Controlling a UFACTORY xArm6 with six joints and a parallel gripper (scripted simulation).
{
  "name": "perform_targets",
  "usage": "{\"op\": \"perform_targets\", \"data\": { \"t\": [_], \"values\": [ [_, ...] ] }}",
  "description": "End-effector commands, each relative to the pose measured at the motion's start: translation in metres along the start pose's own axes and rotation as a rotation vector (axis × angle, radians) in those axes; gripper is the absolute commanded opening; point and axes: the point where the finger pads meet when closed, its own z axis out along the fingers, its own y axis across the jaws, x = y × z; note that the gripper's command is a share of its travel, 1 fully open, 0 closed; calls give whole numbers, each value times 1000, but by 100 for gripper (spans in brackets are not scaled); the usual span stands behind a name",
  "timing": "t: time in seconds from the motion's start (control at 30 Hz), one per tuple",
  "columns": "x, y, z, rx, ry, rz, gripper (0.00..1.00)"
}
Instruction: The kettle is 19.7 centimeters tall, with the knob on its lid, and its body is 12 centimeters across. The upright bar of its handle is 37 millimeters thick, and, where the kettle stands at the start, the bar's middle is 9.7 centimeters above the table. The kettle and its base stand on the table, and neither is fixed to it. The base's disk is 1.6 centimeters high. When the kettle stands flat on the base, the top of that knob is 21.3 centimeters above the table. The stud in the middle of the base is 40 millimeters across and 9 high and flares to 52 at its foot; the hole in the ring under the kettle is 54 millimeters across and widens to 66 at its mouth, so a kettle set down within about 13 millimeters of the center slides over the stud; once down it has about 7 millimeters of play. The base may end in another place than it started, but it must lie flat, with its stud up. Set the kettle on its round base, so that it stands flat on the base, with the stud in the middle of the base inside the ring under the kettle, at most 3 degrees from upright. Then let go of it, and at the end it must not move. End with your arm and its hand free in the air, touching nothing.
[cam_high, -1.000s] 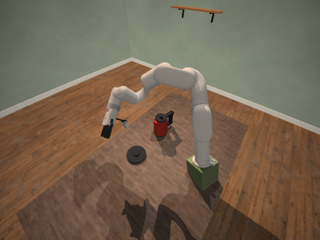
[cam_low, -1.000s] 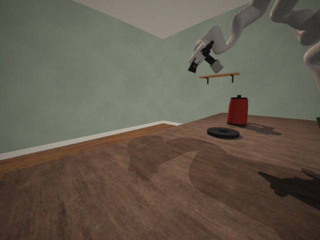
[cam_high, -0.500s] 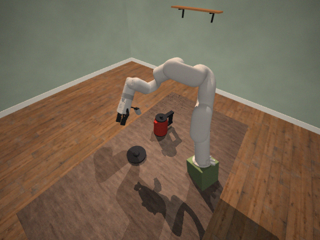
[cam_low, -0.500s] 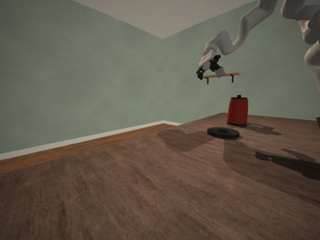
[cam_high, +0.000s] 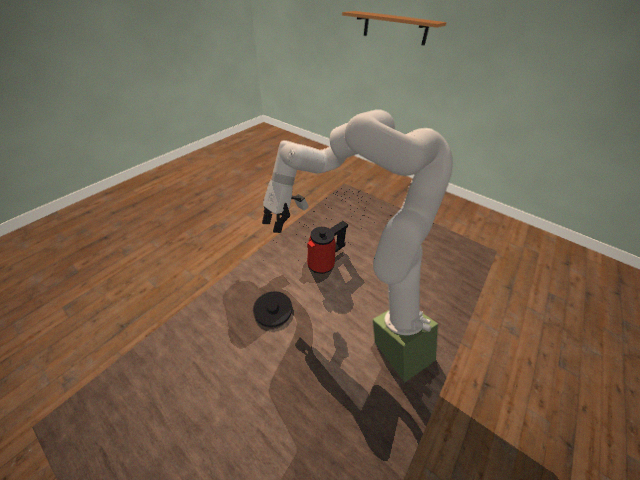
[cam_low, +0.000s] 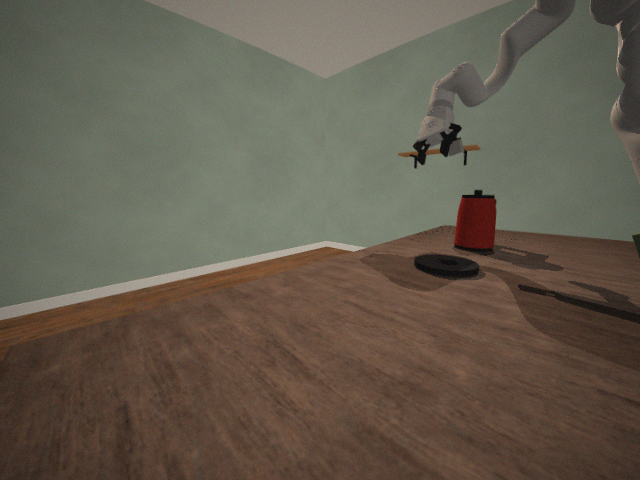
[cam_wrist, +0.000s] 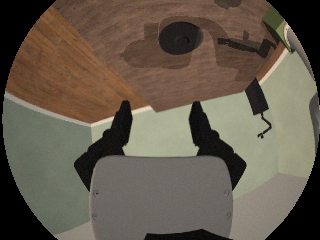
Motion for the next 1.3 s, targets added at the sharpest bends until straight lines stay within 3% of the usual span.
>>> {"op": "perform_targets", "data": {
  "t": [0.0,0.53,0.6,0.93,1.27],
  "values": [
    [30,-2,-18,44,42,-24,81],
    [162,20,-87,160,312,-101,81],
    [162,20,-87,160,312,-101,81],
    [212,42,-115,176,440,-123,81],
    [227,51,-124,177,482,-128,81]
  ]
}}
